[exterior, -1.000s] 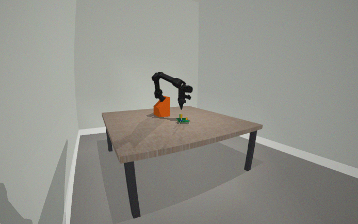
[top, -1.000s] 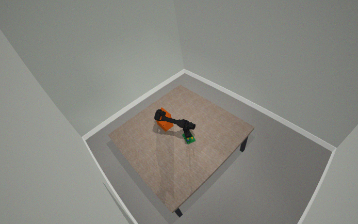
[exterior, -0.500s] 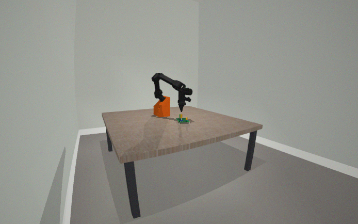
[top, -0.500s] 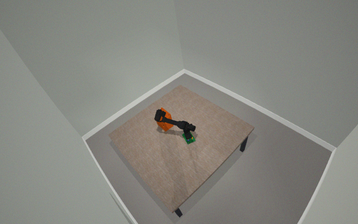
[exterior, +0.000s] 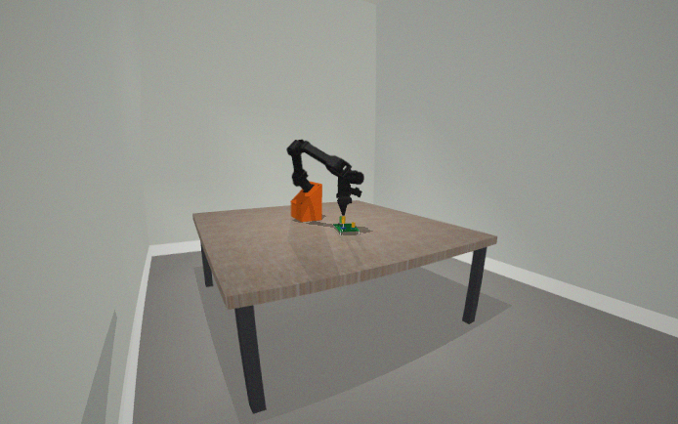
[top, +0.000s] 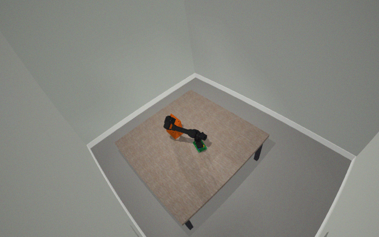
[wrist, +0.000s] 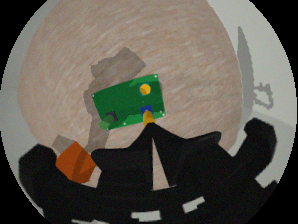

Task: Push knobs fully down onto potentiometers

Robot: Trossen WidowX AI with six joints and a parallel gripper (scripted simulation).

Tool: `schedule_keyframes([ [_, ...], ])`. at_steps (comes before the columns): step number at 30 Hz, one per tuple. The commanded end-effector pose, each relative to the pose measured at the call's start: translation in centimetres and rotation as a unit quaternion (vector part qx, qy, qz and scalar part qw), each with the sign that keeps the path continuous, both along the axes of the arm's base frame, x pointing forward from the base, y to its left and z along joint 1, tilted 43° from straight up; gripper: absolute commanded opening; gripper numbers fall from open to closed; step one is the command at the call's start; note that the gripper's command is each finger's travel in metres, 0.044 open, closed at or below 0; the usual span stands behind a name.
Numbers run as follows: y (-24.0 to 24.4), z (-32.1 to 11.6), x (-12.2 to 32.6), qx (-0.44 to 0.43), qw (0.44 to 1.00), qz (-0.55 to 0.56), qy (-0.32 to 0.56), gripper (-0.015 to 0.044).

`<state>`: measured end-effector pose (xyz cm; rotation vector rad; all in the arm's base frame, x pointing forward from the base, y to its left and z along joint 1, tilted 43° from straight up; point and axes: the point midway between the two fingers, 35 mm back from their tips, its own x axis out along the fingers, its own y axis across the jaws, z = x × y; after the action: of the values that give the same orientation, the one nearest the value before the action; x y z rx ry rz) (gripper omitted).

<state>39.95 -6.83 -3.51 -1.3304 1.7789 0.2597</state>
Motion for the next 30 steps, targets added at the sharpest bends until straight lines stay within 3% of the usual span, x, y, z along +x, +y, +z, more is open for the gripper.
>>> schedule_keyframes([
  [1, 0.05, -0.11, -0.08, -0.002, 1.0, 0.003, 0.003, 0.0],
  [30, -0.32, -0.51, -0.1, -0.002, 1.0, 0.003, 0.003, 0.0],
])
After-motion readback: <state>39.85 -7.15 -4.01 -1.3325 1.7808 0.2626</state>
